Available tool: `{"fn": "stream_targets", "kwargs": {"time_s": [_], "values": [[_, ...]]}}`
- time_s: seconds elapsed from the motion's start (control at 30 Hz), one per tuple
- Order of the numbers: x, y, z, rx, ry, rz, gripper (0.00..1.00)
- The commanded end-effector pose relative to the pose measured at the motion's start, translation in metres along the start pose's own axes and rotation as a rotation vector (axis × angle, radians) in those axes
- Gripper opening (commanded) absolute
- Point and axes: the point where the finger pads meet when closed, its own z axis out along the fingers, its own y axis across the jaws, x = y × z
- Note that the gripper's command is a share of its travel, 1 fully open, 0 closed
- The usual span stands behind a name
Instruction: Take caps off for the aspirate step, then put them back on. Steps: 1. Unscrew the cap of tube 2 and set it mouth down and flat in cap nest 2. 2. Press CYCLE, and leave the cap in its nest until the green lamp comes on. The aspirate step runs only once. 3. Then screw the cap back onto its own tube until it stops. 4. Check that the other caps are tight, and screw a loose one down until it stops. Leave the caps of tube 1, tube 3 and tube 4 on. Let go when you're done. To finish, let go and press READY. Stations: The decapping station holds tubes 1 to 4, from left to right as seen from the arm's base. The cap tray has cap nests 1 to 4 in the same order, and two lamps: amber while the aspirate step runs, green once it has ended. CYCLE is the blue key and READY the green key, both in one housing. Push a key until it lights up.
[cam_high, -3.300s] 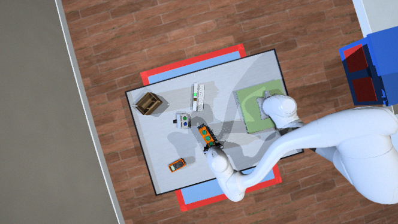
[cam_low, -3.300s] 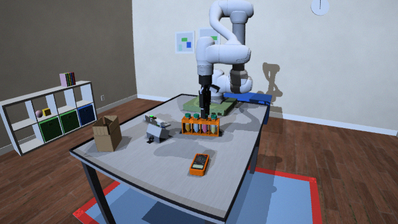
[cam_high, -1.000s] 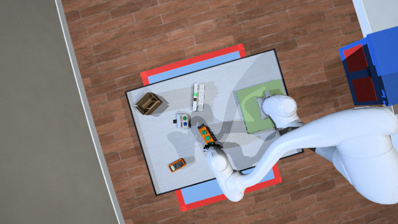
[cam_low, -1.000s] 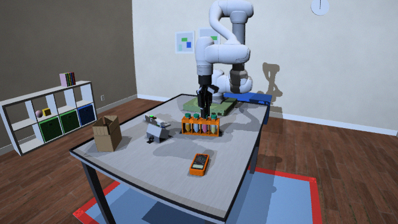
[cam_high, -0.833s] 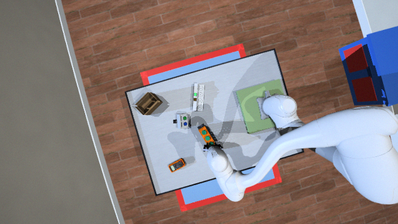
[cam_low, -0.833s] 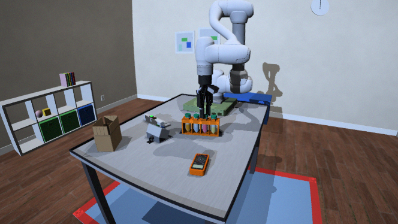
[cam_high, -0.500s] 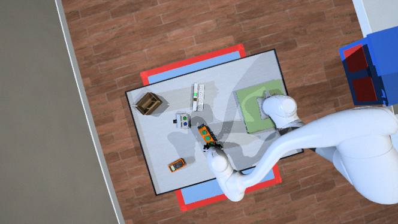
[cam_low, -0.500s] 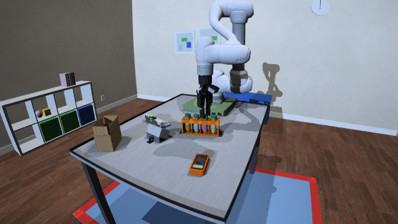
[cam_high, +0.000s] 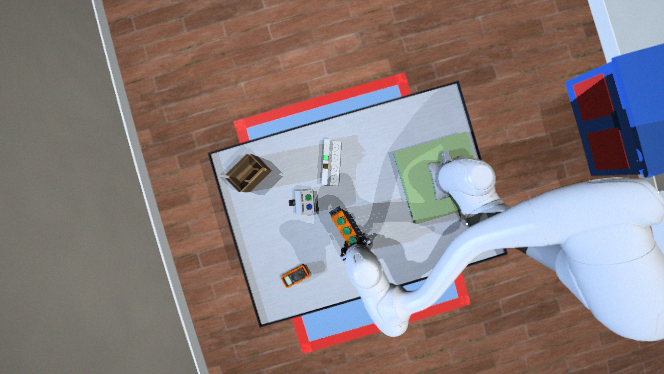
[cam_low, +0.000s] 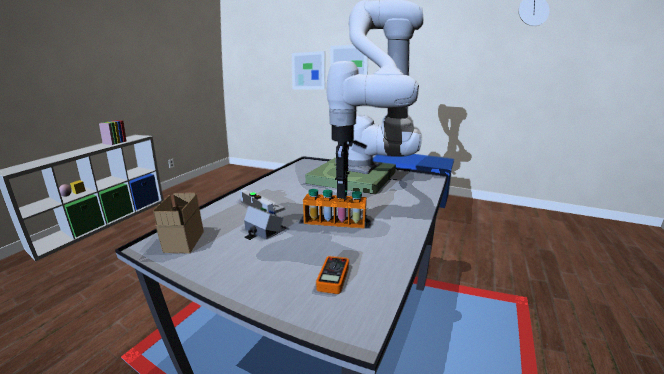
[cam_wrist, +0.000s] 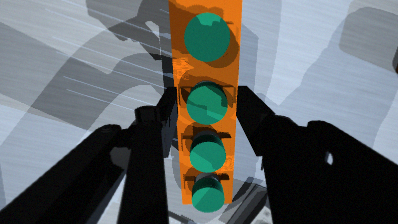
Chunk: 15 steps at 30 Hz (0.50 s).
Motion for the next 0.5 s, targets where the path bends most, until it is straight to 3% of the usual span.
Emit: {"fn": "stream_targets", "kwargs": {"time_s": [0.0, 0.3, 0.47], "values": [[-0.0001, 0.0017, -0.0019, 0.0, 0.01, -0.163, 0.41], [-0.0002, 0.0016, -0.0019, -0.002, 0.01, -0.523, 0.41], [0.0002, 0.001, -0.0014, -0.002, 0.006, -0.531, 0.41]]}}
